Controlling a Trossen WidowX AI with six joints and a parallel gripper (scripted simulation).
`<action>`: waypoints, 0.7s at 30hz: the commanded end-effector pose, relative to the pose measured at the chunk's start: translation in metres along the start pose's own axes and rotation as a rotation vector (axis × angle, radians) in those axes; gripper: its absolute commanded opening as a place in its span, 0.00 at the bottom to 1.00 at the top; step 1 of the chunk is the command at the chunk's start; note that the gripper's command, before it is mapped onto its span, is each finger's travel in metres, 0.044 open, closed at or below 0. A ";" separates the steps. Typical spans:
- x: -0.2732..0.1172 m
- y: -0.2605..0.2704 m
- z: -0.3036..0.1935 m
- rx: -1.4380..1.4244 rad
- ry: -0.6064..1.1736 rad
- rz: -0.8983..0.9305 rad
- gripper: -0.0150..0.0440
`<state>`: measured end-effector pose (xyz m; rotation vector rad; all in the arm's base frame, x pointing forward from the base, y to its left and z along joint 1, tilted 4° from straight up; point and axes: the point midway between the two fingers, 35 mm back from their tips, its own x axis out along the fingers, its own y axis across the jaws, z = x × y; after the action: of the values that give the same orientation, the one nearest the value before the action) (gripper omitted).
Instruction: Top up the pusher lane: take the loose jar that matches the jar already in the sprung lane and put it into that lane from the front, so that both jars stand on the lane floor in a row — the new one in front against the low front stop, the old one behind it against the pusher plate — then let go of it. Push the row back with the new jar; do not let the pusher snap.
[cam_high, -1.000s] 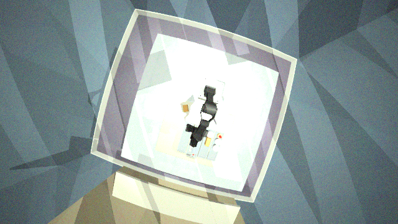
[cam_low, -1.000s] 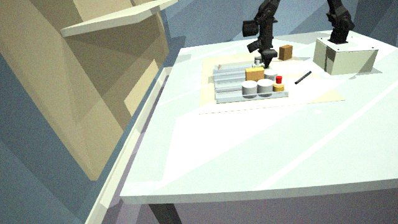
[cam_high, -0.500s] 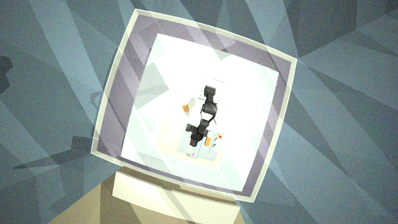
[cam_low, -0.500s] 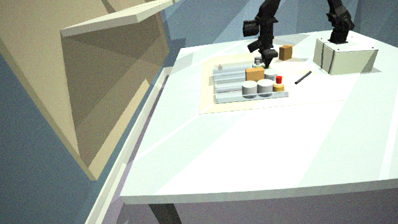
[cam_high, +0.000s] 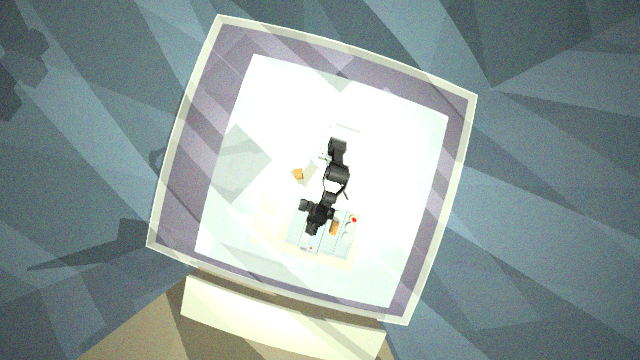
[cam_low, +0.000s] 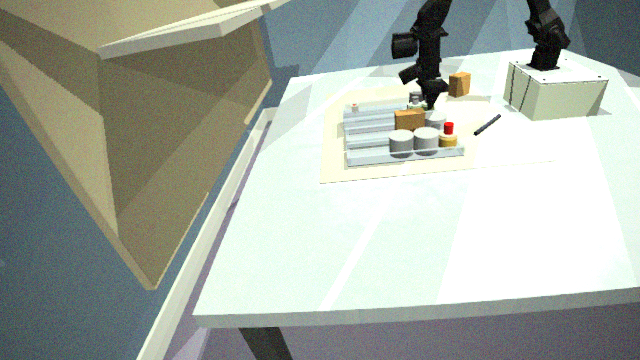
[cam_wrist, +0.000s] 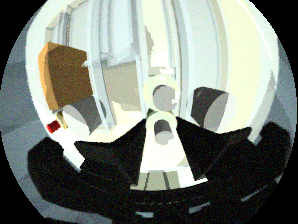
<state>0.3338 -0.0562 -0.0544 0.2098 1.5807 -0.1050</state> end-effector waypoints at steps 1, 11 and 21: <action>0.000 0.000 0.002 0.001 -0.012 -0.003 0.25; 0.000 0.000 0.000 0.001 -0.012 -0.003 0.25; 0.000 0.000 -0.004 0.001 -0.011 -0.003 0.25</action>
<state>0.3303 -0.0554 -0.0548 0.2076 1.5736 -0.1055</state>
